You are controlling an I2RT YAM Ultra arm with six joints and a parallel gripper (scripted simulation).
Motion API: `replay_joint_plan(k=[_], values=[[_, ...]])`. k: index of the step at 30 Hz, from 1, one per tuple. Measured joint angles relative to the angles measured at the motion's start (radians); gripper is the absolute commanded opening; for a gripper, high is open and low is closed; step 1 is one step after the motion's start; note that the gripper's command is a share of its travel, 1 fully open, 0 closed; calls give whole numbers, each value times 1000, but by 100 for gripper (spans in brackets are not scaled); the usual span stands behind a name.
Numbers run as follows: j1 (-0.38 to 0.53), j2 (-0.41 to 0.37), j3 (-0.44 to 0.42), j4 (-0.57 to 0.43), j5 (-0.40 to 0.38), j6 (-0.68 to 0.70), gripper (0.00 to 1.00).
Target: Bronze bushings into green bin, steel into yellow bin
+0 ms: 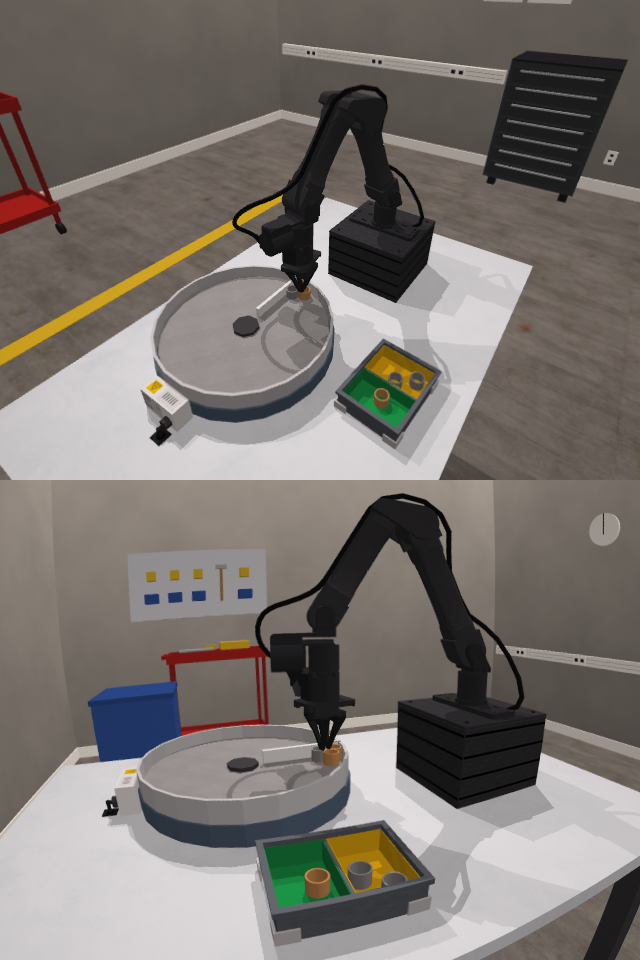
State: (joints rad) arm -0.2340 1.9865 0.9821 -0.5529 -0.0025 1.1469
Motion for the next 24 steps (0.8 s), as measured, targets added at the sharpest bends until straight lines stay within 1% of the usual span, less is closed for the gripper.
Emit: replay_joint_plan(k=[4, 24], values=[[0, 10, -2, 4, 0, 0, 12], [2, 10, -3, 3, 0, 0, 12]])
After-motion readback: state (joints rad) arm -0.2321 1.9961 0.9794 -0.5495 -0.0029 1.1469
